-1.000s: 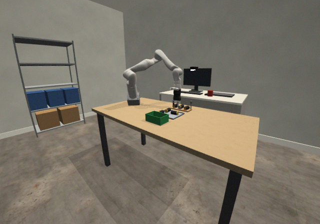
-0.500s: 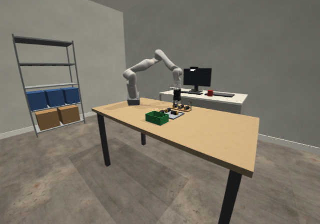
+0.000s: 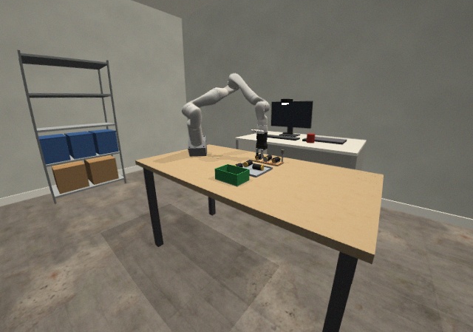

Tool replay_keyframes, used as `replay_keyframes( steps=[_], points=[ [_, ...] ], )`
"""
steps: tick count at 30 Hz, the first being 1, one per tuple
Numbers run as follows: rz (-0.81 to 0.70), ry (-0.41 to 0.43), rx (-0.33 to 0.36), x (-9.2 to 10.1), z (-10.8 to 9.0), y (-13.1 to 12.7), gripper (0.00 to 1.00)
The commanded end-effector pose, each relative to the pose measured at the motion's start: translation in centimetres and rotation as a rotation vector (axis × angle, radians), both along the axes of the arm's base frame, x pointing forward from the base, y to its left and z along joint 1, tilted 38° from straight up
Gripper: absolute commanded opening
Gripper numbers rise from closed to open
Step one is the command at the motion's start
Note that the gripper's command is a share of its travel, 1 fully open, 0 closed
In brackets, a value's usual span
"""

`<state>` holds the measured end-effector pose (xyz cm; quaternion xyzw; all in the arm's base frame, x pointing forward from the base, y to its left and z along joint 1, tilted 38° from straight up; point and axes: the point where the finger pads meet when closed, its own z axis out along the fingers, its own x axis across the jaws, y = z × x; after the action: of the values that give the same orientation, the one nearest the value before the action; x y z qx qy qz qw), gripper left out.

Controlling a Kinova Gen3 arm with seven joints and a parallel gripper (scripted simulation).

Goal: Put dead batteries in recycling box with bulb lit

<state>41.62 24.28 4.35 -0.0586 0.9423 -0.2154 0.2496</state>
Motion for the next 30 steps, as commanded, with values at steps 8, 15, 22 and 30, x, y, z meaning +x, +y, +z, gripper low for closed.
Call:
replay_keyframes(
  steps=[8, 15, 22, 30],
  points=[
    [0.001, -0.001, 0.001, -0.8, 1.2, 0.6, 0.57],
    [0.001, -0.001, 0.001, -1.9, 3.0, 1.5, 0.57],
    [0.001, -0.001, 0.001, -2.2, 3.6, 1.8, 0.57],
    [0.001, -0.001, 0.001, -3.2, 5.0, 2.5, 0.57]
  ],
)
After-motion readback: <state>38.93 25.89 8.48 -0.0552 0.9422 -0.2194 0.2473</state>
